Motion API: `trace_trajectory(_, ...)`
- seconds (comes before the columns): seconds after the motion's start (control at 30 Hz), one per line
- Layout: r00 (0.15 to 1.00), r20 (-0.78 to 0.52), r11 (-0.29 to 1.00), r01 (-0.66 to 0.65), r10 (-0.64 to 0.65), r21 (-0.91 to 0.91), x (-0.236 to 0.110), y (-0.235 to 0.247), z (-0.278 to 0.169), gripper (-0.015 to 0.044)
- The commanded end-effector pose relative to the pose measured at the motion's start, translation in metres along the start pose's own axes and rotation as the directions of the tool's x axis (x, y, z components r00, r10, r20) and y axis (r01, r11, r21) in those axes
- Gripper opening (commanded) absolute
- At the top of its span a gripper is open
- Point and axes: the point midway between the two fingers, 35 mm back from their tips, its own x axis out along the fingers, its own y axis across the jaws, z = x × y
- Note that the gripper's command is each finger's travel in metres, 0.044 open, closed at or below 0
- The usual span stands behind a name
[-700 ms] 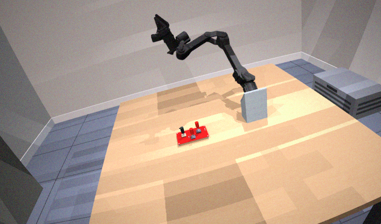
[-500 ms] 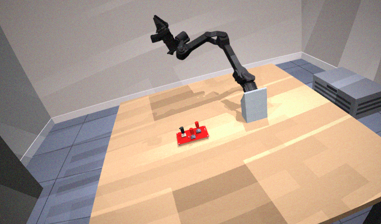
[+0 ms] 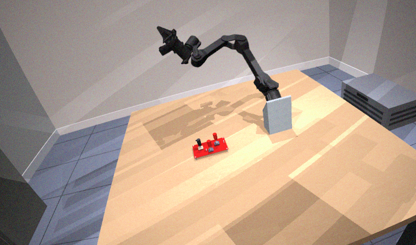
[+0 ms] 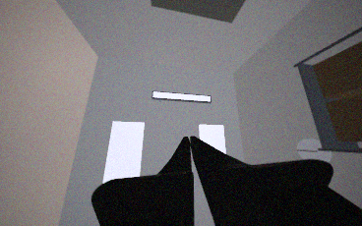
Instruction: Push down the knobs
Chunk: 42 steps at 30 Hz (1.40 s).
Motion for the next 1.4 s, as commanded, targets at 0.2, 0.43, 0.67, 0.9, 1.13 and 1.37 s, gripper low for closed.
trace_trajectory(0.2, 0.986, 0.157, 0.996, 0.068, -0.06, -0.05, 0.001, -0.032, 0.036, 0.0)
trace_trajectory(0.43, 0.958, 0.26, 0.986, 0.143, -0.116, -0.084, -0.003, -0.056, 0.058, 0.0)
trace_trajectory(0.67, 0.916, 0.358, 0.965, 0.237, -0.183, -0.113, -0.009, -0.082, 0.078, 0.0)
trace_trajectory(0.9, 0.857, 0.448, 0.928, 0.348, -0.256, -0.135, -0.019, -0.11, 0.097, 0.0)
trace_trajectory(1.13, 0.782, 0.527, 0.87, 0.47, -0.334, -0.147, -0.032, -0.138, 0.112, 0.0)
trace_trajectory(1.37, 0.692, 0.593, 0.789, 0.596, -0.411, -0.149, -0.049, -0.166, 0.125, 0.0)
